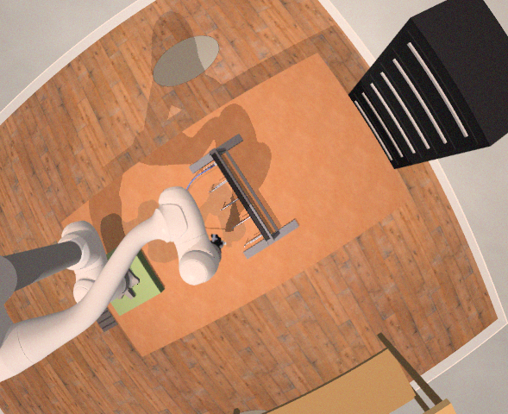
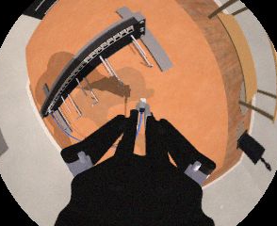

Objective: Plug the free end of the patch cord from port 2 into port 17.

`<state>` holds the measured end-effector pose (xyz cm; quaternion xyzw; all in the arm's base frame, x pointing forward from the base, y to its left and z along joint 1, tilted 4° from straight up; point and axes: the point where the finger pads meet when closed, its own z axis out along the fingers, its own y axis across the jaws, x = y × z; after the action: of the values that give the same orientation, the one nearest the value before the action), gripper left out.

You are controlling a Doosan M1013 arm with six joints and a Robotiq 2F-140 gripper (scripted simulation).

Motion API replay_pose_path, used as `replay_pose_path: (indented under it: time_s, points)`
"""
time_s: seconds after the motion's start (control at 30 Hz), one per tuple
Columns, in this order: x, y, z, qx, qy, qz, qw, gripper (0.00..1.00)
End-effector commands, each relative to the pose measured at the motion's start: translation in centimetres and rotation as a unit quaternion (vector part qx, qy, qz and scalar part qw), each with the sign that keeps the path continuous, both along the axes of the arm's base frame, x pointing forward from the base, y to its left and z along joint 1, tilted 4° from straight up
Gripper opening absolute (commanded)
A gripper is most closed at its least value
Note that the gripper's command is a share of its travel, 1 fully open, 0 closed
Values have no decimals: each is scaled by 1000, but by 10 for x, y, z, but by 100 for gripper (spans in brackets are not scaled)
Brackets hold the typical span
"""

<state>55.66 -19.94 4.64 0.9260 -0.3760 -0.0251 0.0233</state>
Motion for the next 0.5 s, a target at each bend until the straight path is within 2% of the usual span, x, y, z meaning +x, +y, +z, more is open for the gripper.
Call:
replay_pose_path:
  time_s: [0.0,0.47]
  points:
    - [21,8,3,9,1,63,998,0]
    - [61,25,9,19,4,199,980,0]
